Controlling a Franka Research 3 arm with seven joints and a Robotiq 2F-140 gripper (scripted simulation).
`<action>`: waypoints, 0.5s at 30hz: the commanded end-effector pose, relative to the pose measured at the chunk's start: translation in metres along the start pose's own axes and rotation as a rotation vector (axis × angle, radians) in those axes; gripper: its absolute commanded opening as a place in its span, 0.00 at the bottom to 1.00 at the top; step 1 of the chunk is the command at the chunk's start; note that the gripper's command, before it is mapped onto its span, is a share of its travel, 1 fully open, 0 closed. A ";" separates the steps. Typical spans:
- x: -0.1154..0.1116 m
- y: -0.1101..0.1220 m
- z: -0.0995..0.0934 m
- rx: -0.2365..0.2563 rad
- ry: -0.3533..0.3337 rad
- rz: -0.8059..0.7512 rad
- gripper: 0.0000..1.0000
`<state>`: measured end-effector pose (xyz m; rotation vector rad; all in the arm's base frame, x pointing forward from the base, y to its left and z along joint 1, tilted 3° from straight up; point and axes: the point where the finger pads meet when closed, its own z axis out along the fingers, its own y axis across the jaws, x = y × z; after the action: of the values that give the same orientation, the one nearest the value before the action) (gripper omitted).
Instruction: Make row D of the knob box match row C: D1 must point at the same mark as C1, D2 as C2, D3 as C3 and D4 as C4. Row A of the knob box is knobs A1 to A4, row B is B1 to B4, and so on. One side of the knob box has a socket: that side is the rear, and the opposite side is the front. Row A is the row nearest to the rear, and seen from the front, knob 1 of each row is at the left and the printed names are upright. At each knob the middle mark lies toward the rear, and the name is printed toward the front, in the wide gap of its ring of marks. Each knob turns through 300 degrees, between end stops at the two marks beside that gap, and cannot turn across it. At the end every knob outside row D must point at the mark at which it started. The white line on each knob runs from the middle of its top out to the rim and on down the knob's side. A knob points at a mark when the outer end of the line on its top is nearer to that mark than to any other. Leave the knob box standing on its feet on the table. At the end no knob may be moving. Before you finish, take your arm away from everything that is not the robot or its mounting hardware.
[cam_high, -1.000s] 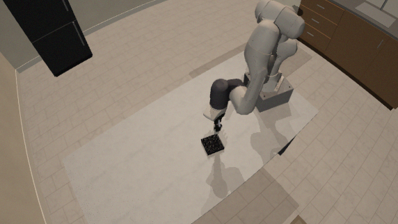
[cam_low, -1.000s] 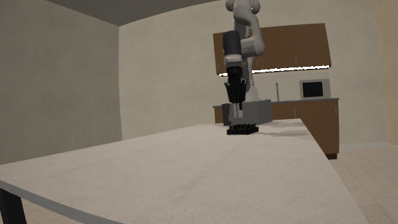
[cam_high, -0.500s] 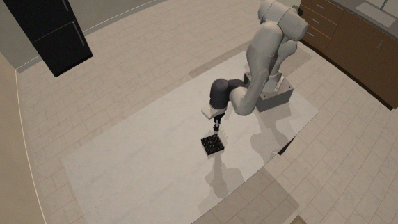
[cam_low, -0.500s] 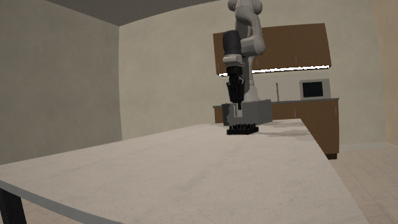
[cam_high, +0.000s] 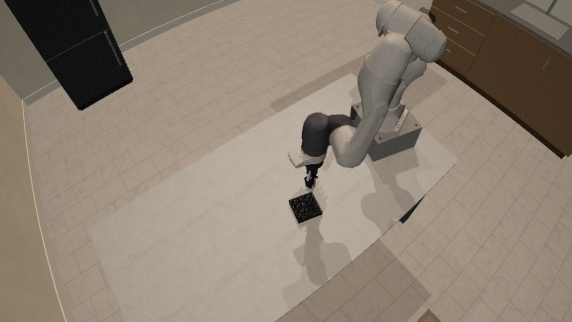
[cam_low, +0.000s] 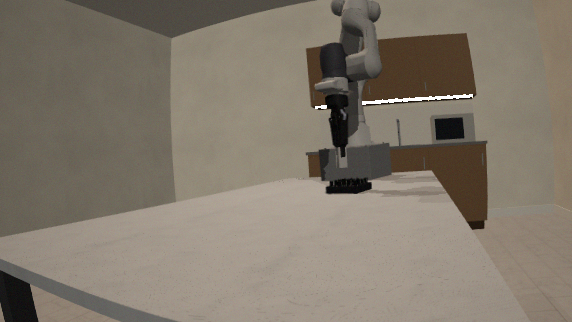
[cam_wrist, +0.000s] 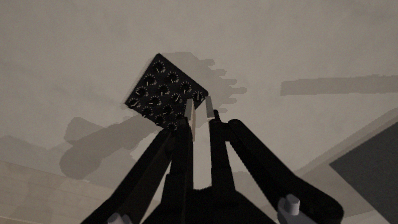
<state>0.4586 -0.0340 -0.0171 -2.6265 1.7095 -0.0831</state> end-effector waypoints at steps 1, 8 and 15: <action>-0.001 0.001 0.000 -0.014 0.000 0.156 0.12; -0.001 0.001 -0.002 -0.013 0.001 0.270 0.12; -0.001 0.000 -0.003 -0.012 0.001 0.352 0.12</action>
<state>0.4589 -0.0340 -0.0141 -2.3993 2.0068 -0.0845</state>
